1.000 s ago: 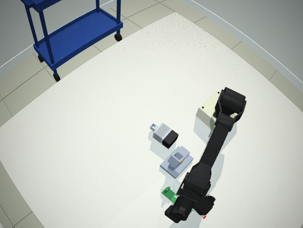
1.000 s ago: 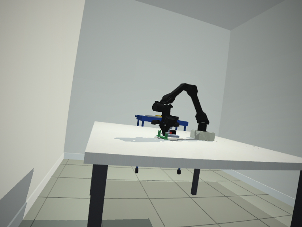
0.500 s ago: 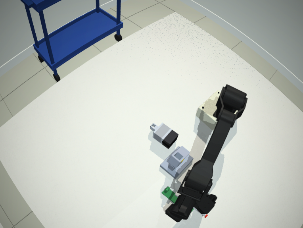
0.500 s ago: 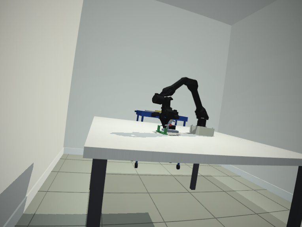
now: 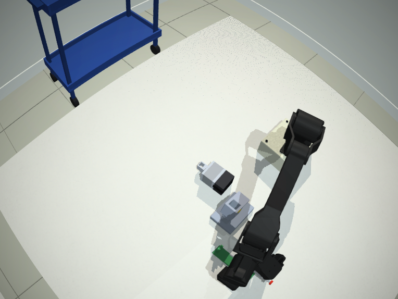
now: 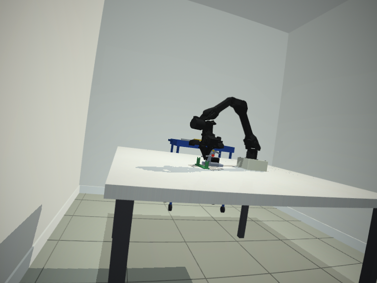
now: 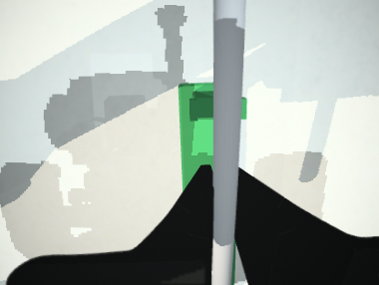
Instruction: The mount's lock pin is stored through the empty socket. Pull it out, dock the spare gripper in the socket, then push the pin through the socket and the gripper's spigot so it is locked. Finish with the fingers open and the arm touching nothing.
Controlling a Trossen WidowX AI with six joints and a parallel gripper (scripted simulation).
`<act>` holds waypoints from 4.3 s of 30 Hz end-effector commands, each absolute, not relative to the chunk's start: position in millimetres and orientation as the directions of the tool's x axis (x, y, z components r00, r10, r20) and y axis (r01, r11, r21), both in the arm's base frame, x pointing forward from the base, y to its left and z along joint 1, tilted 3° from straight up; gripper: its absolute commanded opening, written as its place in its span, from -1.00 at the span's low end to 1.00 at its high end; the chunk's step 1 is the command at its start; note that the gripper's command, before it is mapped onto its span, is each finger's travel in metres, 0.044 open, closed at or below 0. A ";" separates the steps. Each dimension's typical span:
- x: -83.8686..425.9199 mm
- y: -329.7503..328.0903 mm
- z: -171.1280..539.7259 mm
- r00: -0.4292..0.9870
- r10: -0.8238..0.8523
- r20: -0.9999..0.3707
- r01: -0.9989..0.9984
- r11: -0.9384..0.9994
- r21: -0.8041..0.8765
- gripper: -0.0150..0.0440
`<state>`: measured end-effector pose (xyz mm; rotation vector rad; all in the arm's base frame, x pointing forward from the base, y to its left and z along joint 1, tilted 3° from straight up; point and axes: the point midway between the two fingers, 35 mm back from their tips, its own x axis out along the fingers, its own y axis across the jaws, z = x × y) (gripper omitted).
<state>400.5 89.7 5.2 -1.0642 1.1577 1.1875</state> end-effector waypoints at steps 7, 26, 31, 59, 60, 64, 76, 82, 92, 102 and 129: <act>399.1 59.8 15.4 0.015 0.109 -0.994 -0.996 0.093 -0.005 -0.49; 395.6 32.5 17.0 0.017 0.110 -0.994 -0.996 0.092 -0.007 -0.49; 395.6 32.1 9.5 0.022 0.111 -0.994 -0.996 0.092 -0.012 -0.49; 394.9 30.8 -19.0 0.040 0.112 -0.993 -0.995 0.093 -0.029 -0.49; 394.9 30.8 -19.0 0.040 0.112 -0.993 -0.995 0.093 -0.029 -0.49; 394.9 30.8 -19.0 0.040 0.112 -0.993 -0.995 0.093 -0.029 -0.49; 394.9 30.8 -19.0 0.040 0.112 -0.993 -0.995 0.093 -0.029 -0.49; 394.9 30.8 -19.0 0.040 0.112 -0.993 -0.995 0.093 -0.029 -0.49; 394.9 30.8 -19.0 0.040 0.112 -0.993 -0.995 0.093 -0.029 -0.49; 394.9 30.8 -19.0 0.040 0.112 -0.993 -0.995 0.093 -0.029 -0.49; 394.9 30.8 -19.0 0.040 0.112 -0.993 -0.995 0.093 -0.029 -0.49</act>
